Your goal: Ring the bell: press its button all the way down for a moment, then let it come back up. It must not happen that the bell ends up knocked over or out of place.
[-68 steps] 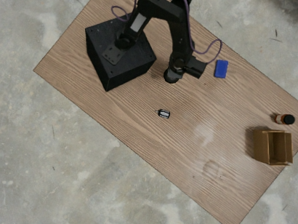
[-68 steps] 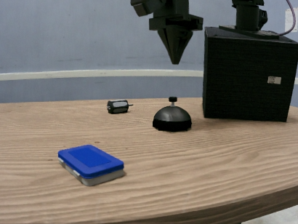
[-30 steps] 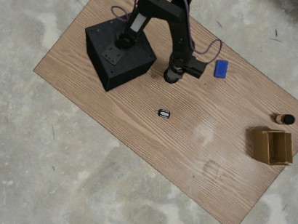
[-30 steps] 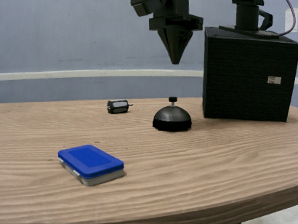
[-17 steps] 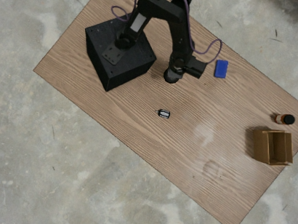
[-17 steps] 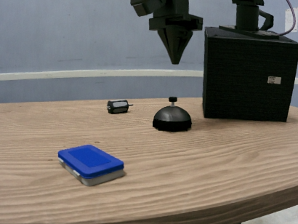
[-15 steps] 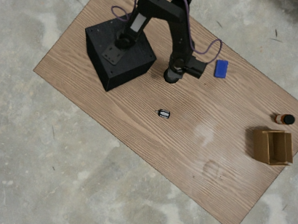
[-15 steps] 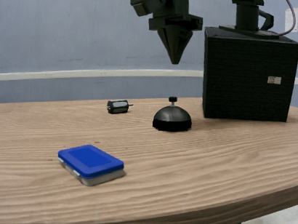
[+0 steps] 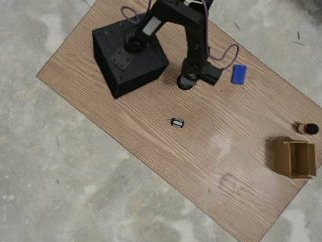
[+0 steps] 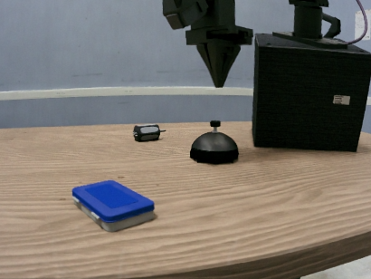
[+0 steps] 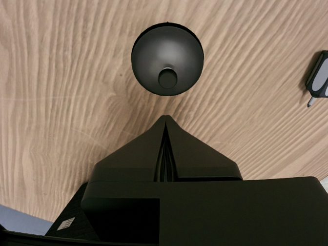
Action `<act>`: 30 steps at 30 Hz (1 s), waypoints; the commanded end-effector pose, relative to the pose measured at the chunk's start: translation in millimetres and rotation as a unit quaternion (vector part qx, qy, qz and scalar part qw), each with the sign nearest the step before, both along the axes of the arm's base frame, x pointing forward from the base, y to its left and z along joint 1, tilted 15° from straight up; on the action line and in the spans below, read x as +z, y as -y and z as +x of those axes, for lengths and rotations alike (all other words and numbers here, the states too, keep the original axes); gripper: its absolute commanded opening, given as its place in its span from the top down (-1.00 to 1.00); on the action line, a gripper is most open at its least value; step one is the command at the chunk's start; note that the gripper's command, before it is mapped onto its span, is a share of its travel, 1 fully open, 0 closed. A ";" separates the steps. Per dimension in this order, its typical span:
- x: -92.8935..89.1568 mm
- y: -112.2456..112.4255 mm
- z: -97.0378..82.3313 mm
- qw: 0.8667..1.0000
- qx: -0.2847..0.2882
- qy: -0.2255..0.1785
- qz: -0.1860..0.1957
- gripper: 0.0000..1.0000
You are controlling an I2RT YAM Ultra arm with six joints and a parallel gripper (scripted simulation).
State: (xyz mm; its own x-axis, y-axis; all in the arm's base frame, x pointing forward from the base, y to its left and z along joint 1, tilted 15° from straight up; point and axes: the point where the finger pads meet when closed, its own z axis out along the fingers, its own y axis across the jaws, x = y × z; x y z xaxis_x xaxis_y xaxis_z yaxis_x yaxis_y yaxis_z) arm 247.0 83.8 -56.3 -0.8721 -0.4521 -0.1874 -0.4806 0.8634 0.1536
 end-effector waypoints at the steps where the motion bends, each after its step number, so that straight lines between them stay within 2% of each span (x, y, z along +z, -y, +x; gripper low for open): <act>1: -6.8 -1.8 -2.3 1.000 -0.003 0.001 0.002 1.00; 2: -6.1 -3.6 2.9 1.000 -0.002 0.007 0.003 1.00; 8: -18.7 -3.9 -0.5 1.000 -0.003 0.001 0.000 1.00; 10: -19.5 -6.3 6.9 1.000 -0.002 0.009 0.001 1.00; 14: -27.3 -6.9 6.3 1.000 -0.003 0.007 0.000 1.00; 30: -41.3 -13.0 19.5 1.000 -0.004 0.018 0.003 1.00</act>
